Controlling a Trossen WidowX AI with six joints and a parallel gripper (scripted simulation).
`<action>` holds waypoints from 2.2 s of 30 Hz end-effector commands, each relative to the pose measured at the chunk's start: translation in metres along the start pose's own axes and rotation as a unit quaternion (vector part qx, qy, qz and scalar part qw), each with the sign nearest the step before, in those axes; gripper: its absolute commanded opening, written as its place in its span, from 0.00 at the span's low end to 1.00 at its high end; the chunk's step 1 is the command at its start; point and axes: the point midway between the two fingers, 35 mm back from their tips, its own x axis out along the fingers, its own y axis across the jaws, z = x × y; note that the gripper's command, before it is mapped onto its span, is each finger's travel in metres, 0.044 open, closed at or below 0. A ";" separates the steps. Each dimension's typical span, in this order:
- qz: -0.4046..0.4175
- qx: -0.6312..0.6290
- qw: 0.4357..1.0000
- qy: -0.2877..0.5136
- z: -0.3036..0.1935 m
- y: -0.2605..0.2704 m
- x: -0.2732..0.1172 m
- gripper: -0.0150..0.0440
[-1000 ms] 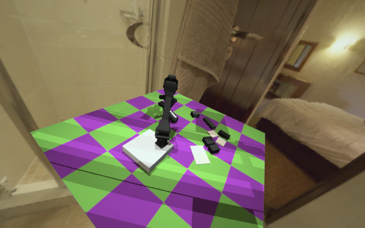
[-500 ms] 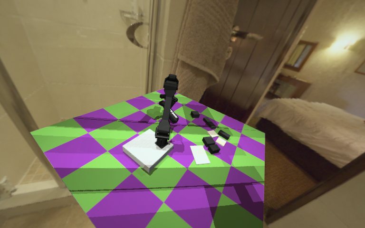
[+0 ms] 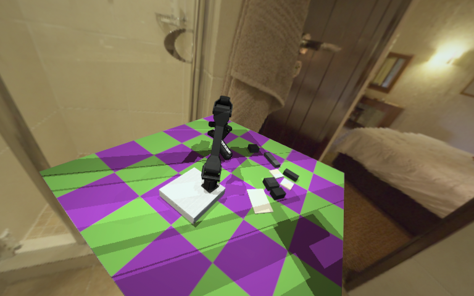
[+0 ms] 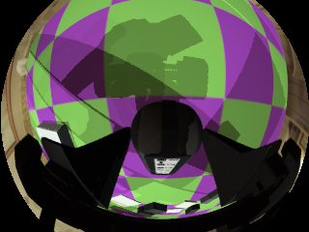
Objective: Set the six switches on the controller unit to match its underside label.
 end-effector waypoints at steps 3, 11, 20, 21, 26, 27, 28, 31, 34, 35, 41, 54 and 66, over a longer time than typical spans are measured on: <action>-0.006 0.000 1.000 -0.002 -0.005 -0.001 -0.008 0.82; -0.006 0.000 1.000 -0.002 -0.010 -0.001 -0.012 0.82; -0.006 0.000 1.000 -0.002 -0.016 -0.001 -0.017 0.82; -0.006 0.000 1.000 -0.002 -0.017 -0.001 -0.018 0.82; -0.006 0.000 1.000 -0.001 -0.020 -0.001 -0.020 0.82; -0.006 0.000 1.000 -0.001 -0.021 -0.001 -0.020 0.82; -0.006 0.000 1.000 -0.001 -0.022 -0.001 -0.021 0.82; -0.006 0.000 1.000 -0.001 -0.024 -0.001 -0.022 0.82; -0.006 0.000 1.000 -0.001 -0.026 -0.001 -0.023 0.82; -0.006 0.000 1.000 -0.001 -0.027 -0.001 -0.024 0.82; -0.006 0.000 1.000 -0.001 -0.031 -0.001 -0.026 0.82; -0.006 0.000 1.000 -0.001 -0.040 -0.001 -0.030 0.82; -0.006 0.000 1.000 0.000 -0.049 -0.001 -0.034 0.82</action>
